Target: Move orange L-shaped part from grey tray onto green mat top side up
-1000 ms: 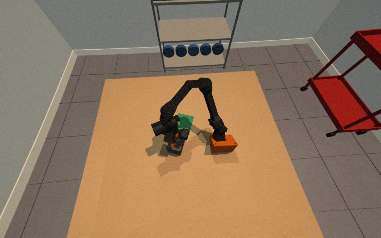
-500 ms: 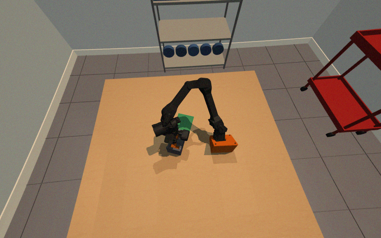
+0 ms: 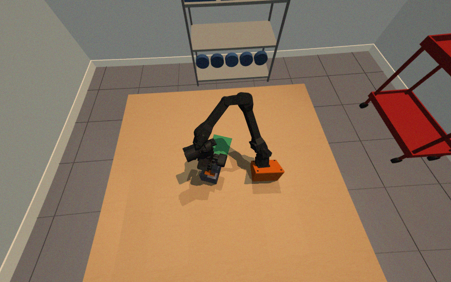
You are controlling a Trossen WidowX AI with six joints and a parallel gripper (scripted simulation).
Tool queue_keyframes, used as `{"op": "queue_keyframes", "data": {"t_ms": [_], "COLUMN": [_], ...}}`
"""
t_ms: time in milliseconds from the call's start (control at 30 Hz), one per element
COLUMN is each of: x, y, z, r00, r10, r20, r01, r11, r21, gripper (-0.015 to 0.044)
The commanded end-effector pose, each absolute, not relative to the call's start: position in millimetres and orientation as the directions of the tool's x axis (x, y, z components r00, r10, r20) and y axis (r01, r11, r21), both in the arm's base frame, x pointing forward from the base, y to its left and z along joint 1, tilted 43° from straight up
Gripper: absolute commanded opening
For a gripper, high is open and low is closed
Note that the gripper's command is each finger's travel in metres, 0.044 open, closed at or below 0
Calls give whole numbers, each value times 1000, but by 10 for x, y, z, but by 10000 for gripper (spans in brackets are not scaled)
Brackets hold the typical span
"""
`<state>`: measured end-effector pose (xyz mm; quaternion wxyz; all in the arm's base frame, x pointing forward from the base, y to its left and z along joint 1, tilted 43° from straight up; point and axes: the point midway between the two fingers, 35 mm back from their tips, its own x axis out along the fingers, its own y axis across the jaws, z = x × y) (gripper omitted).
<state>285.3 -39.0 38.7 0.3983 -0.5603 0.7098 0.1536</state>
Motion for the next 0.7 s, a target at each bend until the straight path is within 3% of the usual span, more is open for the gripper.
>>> {"op": "queue_keyframes", "data": {"t_ms": [0, 100, 667], "x": [2855, 2855, 2852], "y": [-390, -390, -261], "z": [390, 390, 527], "r00": [-54, -54, -59], "r10": [-673, -673, -676], "r20": [-738, -738, -735], "r01": [-917, -917, -920], "r11": [326, 326, 323], "r21": [-230, -230, -223], "gripper": [55, 0, 0]}}
